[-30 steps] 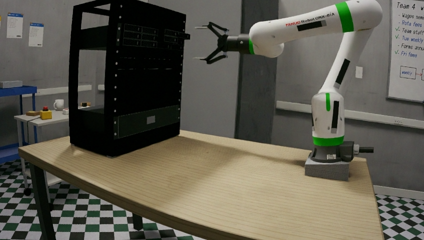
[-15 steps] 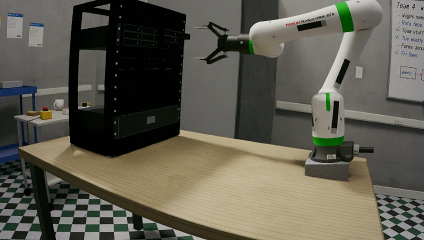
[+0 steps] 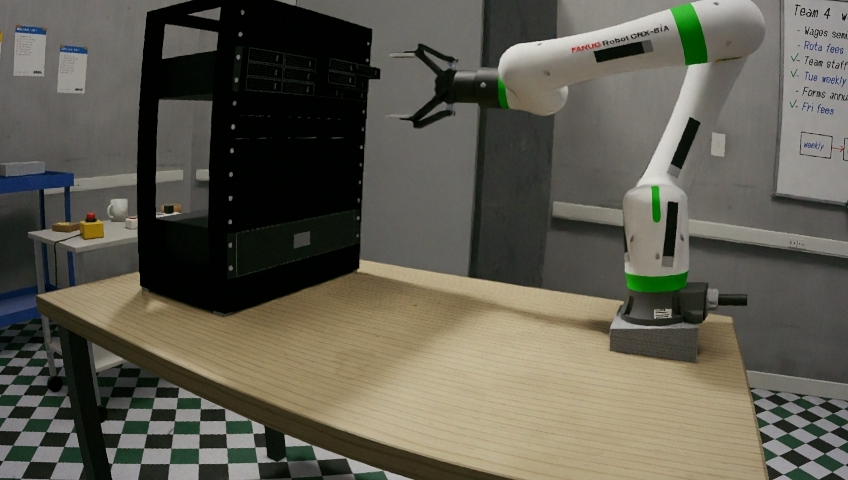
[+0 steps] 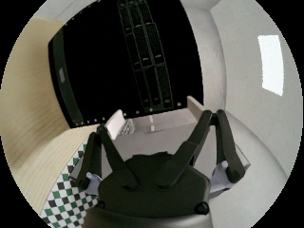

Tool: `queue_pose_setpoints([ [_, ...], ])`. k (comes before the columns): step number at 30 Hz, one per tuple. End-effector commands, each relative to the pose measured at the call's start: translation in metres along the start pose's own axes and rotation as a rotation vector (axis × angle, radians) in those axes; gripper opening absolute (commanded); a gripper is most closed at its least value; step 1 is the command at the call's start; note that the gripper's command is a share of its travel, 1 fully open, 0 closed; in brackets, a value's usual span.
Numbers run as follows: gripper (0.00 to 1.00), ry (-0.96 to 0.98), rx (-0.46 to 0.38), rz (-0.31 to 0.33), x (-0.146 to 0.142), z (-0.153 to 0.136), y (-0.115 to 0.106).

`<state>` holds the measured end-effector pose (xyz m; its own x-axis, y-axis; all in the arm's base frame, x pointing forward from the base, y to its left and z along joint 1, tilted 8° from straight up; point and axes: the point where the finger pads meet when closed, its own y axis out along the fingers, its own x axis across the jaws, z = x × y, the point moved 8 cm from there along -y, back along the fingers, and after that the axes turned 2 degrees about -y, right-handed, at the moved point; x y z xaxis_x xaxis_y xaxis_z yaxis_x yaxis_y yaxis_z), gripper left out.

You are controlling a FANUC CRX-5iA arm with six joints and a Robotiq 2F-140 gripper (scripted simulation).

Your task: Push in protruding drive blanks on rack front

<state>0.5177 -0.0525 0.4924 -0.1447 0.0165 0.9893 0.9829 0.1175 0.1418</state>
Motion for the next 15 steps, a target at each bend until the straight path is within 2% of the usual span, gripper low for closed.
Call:
queue_pose_setpoints([
  [1,1.0,-0.001,0.0,-0.002,0.001,0.0,0.0001],
  [3,1.0,-0.001,0.0,-0.002,0.001,0.0,0.0001],
  [4,0.1,-0.001,0.0,-0.002,0.001,0.0,0.0001],
  [15,0.1,-0.001,0.0,-0.002,0.001,0.0,0.0001],
])
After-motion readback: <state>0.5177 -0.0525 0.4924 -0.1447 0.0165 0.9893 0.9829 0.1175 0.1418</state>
